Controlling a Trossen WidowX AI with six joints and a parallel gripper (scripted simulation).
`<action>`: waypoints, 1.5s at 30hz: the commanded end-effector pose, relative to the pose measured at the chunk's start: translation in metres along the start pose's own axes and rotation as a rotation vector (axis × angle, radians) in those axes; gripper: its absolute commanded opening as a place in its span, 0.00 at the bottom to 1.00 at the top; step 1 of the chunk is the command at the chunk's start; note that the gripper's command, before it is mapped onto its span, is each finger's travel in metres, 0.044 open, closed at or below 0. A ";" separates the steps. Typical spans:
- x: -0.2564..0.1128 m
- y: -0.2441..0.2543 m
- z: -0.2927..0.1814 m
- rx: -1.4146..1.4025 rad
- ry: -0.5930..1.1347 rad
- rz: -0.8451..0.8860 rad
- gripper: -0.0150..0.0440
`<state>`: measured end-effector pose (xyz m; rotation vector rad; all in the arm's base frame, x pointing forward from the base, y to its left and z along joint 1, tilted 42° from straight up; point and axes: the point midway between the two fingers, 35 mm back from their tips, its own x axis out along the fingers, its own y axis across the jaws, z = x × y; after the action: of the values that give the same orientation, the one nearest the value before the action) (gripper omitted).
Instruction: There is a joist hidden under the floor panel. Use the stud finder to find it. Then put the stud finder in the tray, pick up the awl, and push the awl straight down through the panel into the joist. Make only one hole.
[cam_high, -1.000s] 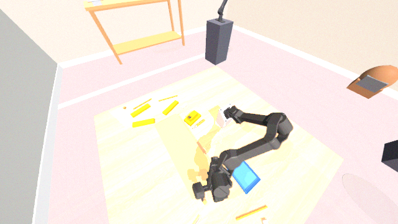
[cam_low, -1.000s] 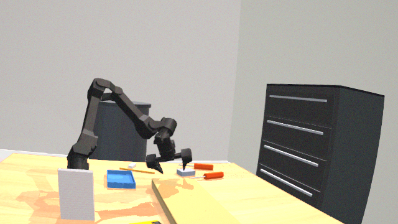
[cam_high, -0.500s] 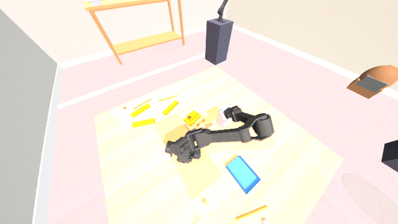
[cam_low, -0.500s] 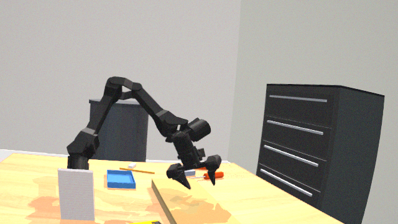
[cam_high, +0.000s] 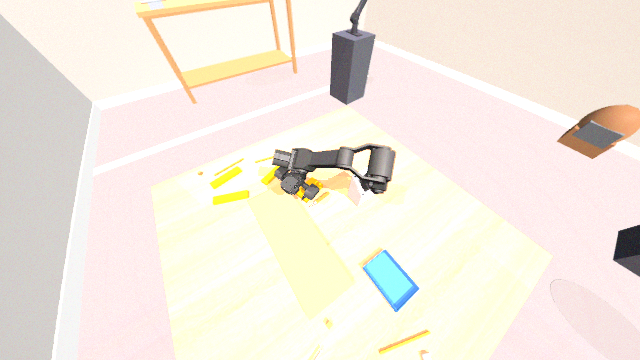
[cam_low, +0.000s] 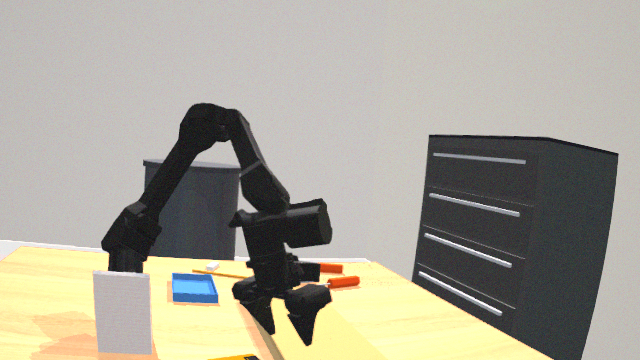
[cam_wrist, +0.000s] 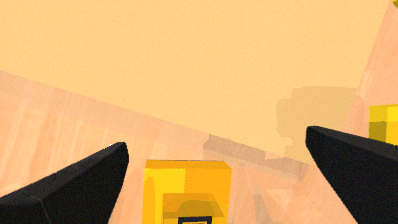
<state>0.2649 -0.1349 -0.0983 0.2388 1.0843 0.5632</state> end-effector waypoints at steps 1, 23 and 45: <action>-0.009 0.002 -0.065 0.156 -0.007 0.099 1.00; -0.006 0.013 -0.089 0.208 -0.024 0.140 1.00; 0.028 0.020 -0.097 0.208 -0.025 0.141 1.00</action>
<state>0.1822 -0.1172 -0.1519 0.4961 1.1081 0.5709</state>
